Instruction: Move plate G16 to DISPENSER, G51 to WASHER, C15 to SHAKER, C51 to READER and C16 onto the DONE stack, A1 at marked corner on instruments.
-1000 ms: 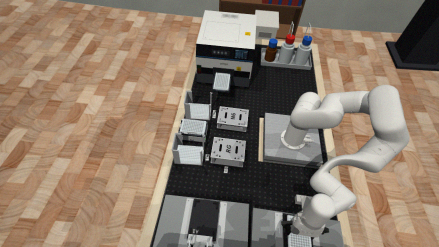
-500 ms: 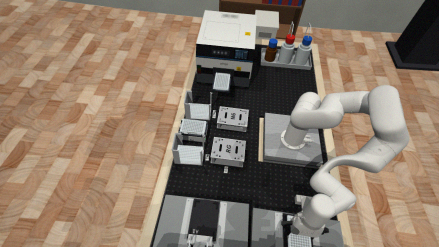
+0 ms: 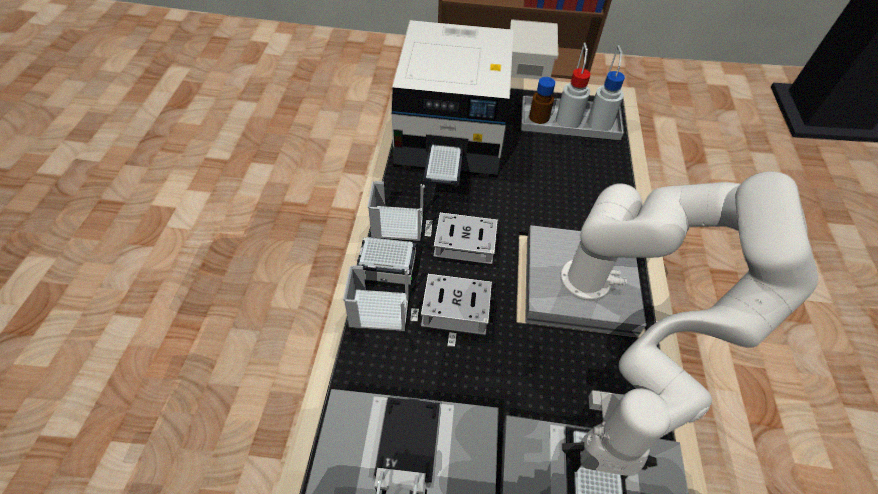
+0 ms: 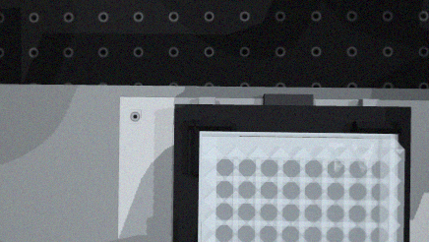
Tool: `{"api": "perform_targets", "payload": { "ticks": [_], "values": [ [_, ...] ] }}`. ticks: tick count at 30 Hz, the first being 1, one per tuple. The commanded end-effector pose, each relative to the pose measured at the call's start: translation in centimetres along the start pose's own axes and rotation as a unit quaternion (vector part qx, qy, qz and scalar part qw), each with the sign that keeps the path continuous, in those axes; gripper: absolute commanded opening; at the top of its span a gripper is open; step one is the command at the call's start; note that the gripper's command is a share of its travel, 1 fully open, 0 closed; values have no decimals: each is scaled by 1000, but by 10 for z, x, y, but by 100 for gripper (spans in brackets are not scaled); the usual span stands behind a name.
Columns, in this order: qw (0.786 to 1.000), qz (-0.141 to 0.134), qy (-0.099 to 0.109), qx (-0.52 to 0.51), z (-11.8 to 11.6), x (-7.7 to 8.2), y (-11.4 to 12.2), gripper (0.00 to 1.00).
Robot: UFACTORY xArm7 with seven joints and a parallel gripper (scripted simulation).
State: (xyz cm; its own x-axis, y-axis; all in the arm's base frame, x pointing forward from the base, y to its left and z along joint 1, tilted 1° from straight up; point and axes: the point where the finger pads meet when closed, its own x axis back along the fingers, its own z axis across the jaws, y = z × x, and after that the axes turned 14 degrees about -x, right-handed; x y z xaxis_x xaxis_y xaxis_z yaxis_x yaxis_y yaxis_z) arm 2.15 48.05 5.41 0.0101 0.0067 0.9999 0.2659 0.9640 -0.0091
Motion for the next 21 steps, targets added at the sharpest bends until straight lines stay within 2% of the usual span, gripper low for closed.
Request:
{"api": "perform_targets", "payload": {
  "ticks": [1, 21],
  "values": [
    [1000, -2, 0, 0, 0, 0, 1, 0],
    [1000, -2, 0, 0, 0, -3, 2, 0]
  ]
}}
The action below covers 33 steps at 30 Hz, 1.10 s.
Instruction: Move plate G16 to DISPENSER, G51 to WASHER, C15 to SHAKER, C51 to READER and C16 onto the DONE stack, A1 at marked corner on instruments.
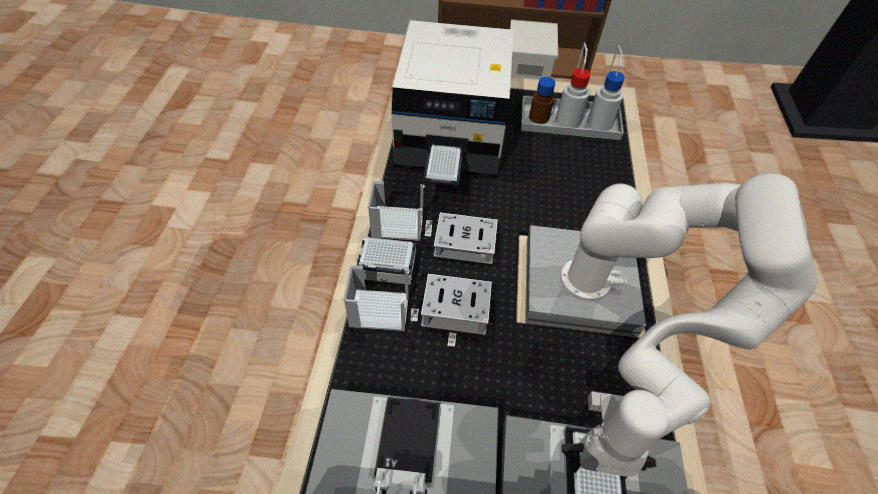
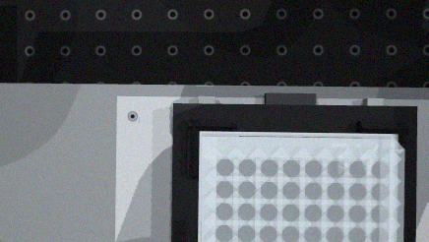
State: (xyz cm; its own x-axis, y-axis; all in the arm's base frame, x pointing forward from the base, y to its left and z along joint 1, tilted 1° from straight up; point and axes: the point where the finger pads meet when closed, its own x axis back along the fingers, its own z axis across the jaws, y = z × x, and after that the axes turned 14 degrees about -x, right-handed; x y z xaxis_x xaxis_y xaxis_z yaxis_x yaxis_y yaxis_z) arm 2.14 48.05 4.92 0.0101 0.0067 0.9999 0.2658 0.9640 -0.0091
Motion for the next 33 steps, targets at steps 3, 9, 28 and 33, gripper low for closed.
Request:
{"api": "perform_targets", "payload": {
  "ticks": [3, 9, 28, 33],
  "values": [
    [1000, -2, 0, 0, 0, 2, 2, 100],
    [1000, -2, 0, 0, 0, 2, 2, 100],
    [1000, -2, 0, 0, 0, 11, 1, 100],
    [1000, -2, 0, 0, 0, 18, 1, 100]
  ]
}}
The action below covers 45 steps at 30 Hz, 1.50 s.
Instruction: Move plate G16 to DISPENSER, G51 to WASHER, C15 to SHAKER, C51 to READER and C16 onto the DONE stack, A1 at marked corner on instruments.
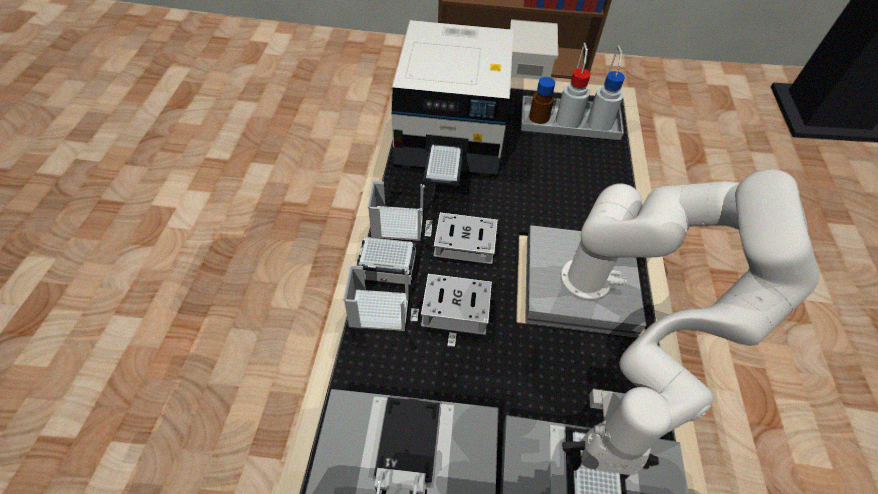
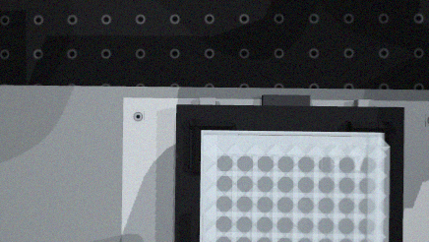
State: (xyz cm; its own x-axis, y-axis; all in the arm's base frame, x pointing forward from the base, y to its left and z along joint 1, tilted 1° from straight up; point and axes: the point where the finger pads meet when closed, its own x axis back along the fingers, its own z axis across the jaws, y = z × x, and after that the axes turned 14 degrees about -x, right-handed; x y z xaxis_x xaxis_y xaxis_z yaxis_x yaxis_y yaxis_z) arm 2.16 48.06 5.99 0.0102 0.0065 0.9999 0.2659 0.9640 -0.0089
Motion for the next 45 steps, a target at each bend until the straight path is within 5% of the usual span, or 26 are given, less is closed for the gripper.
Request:
{"api": "perform_targets", "payload": {
  "ticks": [1, 45],
  "values": [
    [1000, -2, 0, 0, 0, 8, 1, 100],
    [1000, -2, 0, 0, 0, 59, 1, 100]
  ]
}}
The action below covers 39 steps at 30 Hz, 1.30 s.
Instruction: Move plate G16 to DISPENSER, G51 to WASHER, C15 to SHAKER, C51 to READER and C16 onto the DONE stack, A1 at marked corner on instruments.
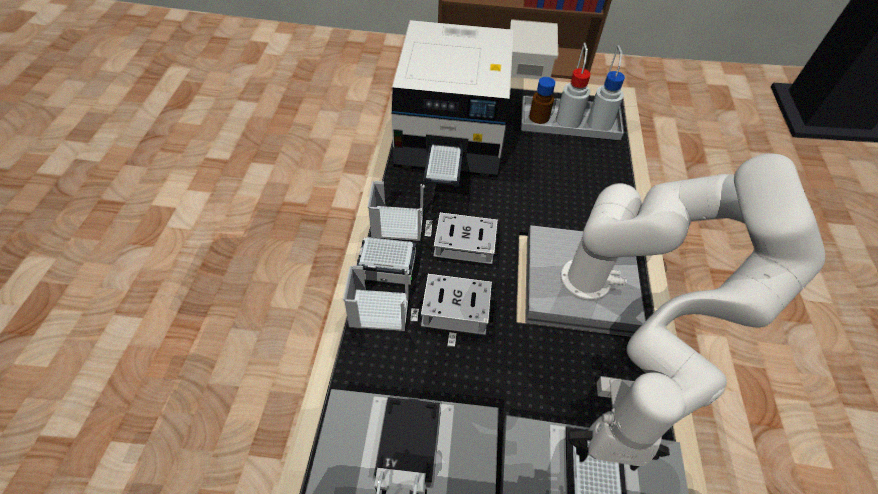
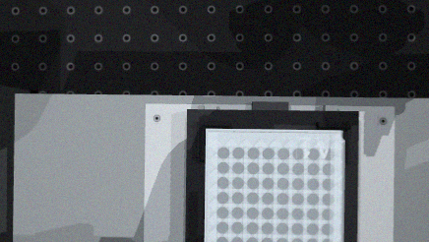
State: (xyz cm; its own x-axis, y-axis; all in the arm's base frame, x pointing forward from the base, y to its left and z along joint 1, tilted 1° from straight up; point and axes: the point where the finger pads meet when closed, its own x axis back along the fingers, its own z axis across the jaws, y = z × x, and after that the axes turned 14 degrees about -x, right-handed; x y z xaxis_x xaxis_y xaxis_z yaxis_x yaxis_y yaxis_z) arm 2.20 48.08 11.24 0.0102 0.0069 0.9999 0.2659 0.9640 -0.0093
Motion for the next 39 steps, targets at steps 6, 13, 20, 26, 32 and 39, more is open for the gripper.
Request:
{"api": "perform_targets", "payload": {
  "ticks": [6, 13, 20, 26, 32, 39],
  "values": [
    [1000, -2, 0, 0, 0, 15, 1, 100],
    [1000, -2, 0, 0, 0, 21, 1, 100],
    [1000, -2, 0, 0, 0, 31, 1, 100],
    [1000, -2, 0, 0, 0, 39, 1, 100],
    [1000, -2, 0, 0, 0, 44, 1, 100],
    [1000, -2, 0, 0, 0, 53, 1, 100]
  ]
}}
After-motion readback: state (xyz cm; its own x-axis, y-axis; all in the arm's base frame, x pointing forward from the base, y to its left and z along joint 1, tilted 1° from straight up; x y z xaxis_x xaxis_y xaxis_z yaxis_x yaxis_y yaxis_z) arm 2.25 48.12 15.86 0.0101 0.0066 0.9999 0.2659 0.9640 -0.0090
